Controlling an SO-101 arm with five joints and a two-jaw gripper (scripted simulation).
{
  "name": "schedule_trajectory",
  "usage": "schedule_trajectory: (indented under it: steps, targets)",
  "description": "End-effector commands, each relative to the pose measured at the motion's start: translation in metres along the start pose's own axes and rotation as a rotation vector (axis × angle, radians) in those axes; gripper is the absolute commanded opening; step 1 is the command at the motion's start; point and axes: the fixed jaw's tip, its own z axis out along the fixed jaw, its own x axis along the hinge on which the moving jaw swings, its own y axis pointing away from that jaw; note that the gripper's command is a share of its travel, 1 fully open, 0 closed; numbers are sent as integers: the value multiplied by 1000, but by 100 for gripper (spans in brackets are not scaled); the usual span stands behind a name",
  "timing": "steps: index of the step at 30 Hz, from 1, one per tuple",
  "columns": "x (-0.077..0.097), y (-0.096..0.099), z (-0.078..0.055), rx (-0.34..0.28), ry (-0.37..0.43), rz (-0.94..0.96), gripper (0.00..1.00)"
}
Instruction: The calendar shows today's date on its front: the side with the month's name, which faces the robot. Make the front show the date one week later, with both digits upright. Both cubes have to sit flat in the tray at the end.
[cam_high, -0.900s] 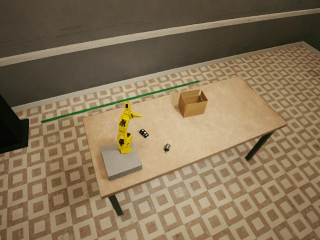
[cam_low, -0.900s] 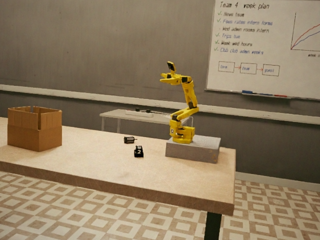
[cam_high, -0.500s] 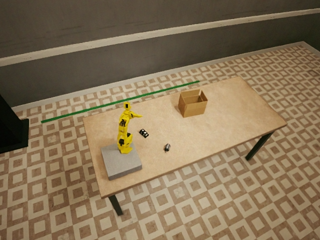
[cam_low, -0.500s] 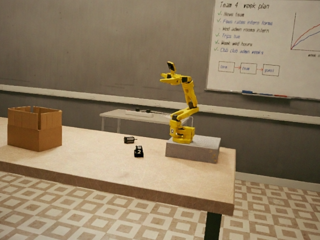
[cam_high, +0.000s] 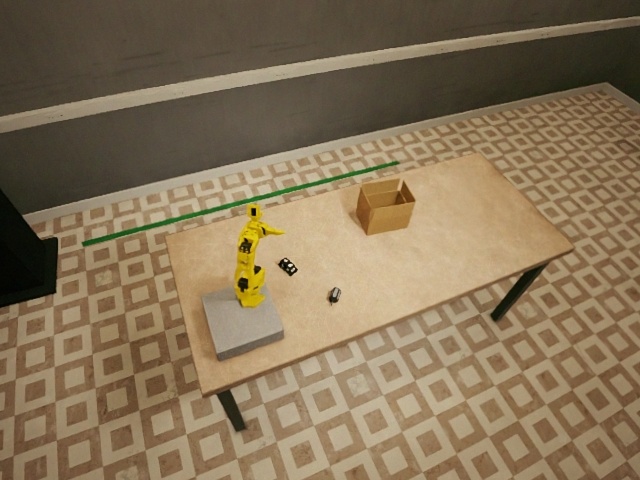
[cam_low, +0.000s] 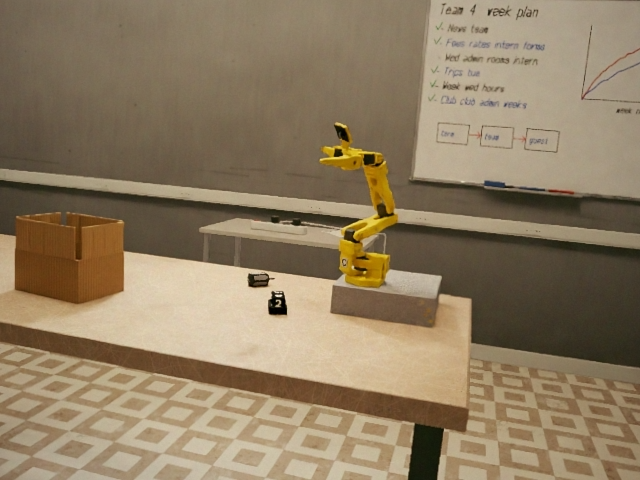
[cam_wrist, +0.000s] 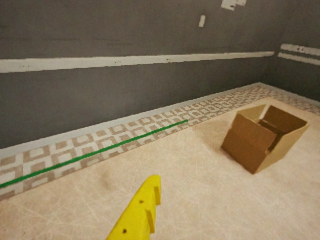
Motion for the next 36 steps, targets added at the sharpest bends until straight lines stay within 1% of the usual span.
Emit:
schedule_trajectory:
  steps: [1, 10, 16, 22, 24, 30, 36]
  targets:
    - [1, 0, 2, 0, 7, -16, 100]
    - [5, 0, 7, 0, 29, -69, 98]
    - [12, 0, 15, -3, 64, -151, 96]
    - [23, -1, 25, -12, 115, -271, 93]
    - [23, -1, 25, -12, 115, -271, 93]
    - [39, -2, 38, -34, 181, -425, 89]
    - [59, -3, 52, -74, 257, -610, 84]
